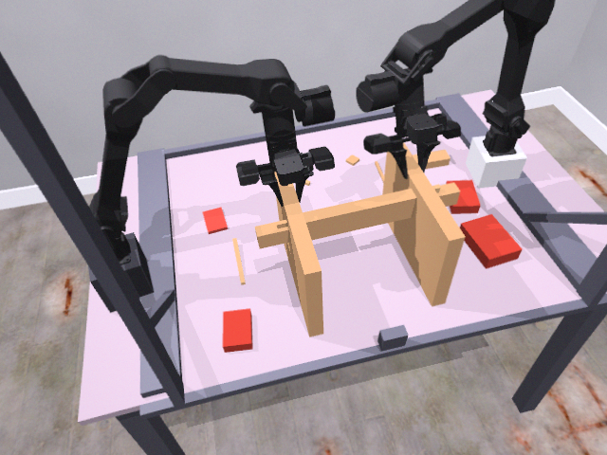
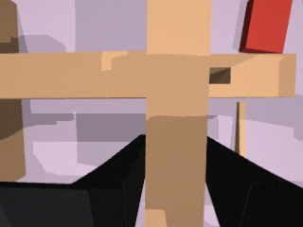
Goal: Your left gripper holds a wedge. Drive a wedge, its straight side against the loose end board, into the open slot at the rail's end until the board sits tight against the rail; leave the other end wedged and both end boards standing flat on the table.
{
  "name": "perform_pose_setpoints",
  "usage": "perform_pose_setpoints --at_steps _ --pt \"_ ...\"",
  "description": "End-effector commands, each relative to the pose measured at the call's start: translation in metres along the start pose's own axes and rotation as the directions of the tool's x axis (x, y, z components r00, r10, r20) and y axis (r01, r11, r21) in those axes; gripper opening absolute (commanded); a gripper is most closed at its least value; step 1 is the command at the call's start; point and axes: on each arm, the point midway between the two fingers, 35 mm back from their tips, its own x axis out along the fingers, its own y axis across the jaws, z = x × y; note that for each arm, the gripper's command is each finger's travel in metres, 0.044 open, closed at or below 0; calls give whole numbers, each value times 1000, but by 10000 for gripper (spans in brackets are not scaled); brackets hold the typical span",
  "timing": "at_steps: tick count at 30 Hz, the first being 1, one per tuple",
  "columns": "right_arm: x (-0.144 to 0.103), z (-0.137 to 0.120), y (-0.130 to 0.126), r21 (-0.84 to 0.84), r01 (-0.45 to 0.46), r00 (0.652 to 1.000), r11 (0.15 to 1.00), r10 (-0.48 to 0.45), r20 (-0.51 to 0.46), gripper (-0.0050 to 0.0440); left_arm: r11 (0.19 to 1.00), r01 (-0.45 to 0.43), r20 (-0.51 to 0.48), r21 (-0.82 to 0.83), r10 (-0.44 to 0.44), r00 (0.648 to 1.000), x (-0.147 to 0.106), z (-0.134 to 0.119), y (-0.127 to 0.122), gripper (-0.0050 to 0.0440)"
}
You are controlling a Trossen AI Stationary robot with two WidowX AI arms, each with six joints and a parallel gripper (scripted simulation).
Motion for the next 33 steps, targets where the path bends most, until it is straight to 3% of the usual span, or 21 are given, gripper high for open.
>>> perform_pose_setpoints --at_steps 1,33 --pt "-21 1 -30 -29 132 991 991 -132 1 -50 1000 -27 -2 9 27 1000 -6 1 2 -50" --pt "-22 1 -33 -27 132 991 991 -132 0 -50 1000 -28 -2 8 28 1000 -7 2 3 -50"
